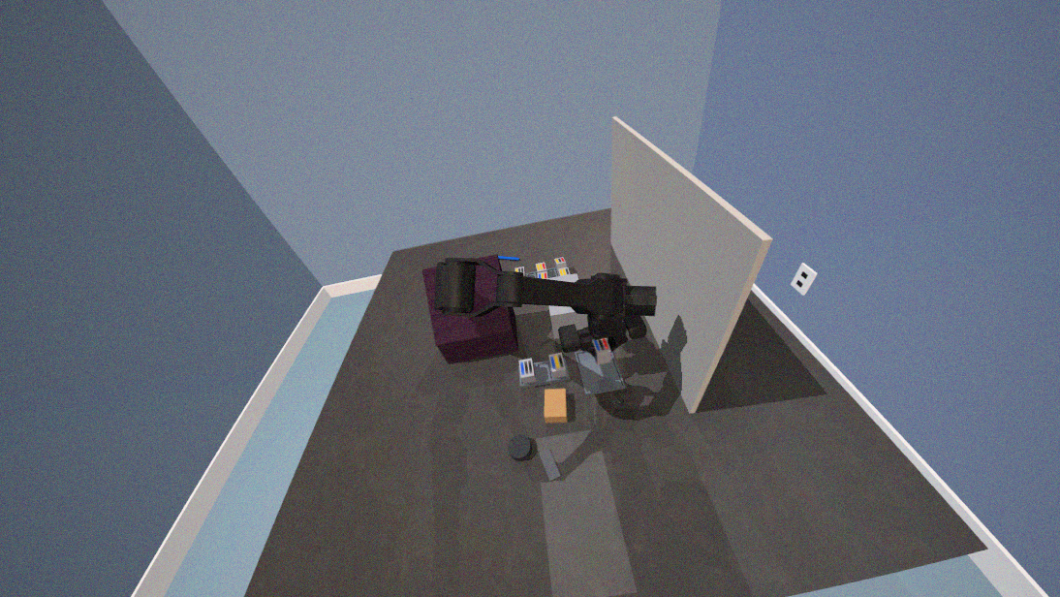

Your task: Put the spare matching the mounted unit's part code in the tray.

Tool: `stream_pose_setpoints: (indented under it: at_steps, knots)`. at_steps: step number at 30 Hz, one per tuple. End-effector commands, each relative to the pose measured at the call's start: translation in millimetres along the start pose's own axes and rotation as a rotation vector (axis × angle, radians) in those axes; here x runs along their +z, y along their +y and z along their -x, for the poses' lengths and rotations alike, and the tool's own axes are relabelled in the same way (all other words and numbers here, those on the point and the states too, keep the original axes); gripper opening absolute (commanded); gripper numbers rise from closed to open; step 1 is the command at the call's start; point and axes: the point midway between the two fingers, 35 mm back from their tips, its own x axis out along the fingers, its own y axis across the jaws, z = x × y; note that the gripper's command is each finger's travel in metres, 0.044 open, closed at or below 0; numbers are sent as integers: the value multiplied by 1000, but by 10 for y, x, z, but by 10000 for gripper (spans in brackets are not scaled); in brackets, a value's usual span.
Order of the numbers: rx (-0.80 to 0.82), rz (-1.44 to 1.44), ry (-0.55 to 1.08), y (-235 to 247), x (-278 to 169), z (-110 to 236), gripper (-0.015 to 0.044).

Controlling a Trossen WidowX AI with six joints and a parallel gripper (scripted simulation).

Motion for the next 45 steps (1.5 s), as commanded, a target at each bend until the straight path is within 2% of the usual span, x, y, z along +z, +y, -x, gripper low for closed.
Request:
stream_pose_setpoints:
  at_steps: [1,44,45]
  knots:
    - [-2,8,-3,2,18,-48,0]
    - [-2,10,9,81,-9,-474,0]
    - [0,2,12,76,-28,-444,26]
